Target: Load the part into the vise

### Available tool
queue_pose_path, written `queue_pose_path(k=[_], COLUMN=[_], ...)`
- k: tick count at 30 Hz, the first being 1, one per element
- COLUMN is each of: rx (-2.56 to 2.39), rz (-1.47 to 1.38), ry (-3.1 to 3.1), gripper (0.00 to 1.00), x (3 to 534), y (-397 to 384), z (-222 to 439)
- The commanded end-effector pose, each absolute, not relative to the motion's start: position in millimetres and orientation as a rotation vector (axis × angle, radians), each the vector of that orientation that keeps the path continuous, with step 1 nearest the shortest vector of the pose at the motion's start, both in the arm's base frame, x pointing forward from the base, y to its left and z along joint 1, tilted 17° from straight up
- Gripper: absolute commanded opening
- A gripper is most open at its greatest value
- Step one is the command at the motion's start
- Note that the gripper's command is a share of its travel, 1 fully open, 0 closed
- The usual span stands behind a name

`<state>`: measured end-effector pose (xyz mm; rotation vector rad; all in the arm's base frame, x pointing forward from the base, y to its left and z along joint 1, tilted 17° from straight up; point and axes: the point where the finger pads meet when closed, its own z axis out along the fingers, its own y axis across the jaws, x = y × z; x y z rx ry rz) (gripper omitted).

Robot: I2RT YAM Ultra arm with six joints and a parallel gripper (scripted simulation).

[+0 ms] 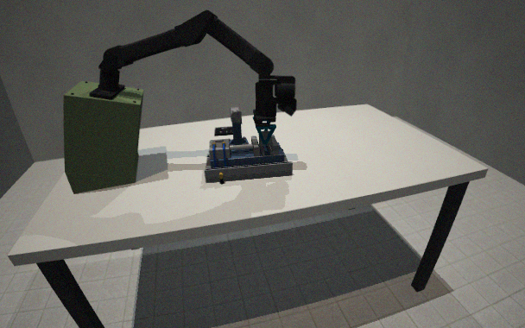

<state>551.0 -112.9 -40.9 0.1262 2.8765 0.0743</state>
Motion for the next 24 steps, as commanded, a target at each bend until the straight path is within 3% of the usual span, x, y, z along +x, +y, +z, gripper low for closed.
queue_pose_path(k=[1,24], rx=[0.126,0.122], rz=[0.048,0.045], ry=[2.795,2.782], gripper=[0.00,0.00], x=[569.3,573.0], y=[-118.5,-118.0], z=[-8.9,-8.5])
